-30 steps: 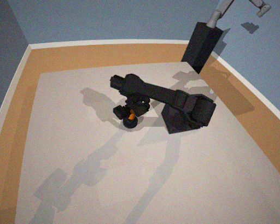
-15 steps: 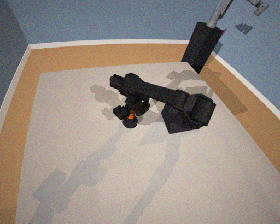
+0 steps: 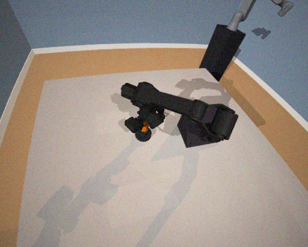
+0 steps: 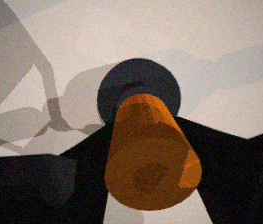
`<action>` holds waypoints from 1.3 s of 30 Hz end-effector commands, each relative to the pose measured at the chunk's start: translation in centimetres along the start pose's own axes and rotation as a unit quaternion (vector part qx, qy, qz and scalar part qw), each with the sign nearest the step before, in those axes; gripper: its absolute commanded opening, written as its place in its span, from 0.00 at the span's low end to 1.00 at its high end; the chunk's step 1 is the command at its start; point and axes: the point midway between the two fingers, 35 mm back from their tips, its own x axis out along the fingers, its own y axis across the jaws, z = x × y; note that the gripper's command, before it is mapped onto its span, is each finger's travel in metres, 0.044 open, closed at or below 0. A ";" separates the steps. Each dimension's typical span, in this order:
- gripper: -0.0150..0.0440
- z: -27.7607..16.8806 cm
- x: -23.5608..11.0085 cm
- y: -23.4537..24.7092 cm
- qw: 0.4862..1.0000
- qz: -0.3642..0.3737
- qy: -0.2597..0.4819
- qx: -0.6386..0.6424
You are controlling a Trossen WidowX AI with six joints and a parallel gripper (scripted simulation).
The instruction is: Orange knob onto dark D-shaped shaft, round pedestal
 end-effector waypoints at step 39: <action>0.25 0.0 1.6 0.0 1.000 0.000 0.000 -0.019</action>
